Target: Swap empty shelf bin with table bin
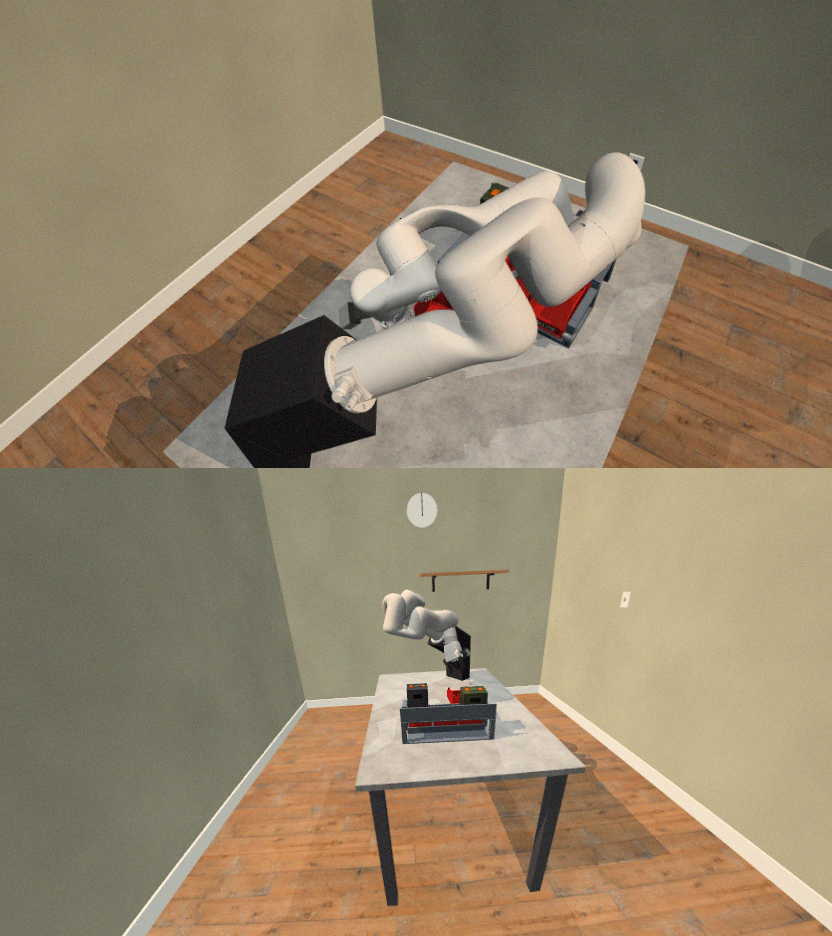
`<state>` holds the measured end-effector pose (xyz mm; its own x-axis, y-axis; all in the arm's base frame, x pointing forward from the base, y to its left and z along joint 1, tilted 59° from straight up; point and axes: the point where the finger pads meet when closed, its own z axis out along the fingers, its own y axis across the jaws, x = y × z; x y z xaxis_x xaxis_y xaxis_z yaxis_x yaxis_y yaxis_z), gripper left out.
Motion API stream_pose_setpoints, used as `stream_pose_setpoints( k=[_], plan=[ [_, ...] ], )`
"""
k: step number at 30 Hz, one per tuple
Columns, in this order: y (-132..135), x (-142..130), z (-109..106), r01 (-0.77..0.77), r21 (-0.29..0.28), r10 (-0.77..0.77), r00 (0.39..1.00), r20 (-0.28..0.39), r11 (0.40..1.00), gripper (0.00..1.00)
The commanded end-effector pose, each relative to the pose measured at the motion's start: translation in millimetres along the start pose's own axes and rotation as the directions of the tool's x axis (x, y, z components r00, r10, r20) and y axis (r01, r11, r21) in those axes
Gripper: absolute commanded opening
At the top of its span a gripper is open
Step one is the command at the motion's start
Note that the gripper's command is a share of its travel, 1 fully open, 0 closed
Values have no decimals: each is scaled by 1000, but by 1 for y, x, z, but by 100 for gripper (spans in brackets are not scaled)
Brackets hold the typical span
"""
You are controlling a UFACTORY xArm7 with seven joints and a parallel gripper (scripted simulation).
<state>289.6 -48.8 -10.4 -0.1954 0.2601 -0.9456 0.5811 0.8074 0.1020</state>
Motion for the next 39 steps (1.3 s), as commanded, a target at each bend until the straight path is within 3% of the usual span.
stream_pose_setpoints(
  k=[1, 17, 39],
  plan=[
    [1, -1, 0, 8, 3, -8, 1000, 2, 1000, 100],
    [3, -15, 8, 86, 60, -87, 996, 28, 995, 100],
    [8, -55, 23, 277, 229, -289, 957, 20, 933, 100]
  ],
)
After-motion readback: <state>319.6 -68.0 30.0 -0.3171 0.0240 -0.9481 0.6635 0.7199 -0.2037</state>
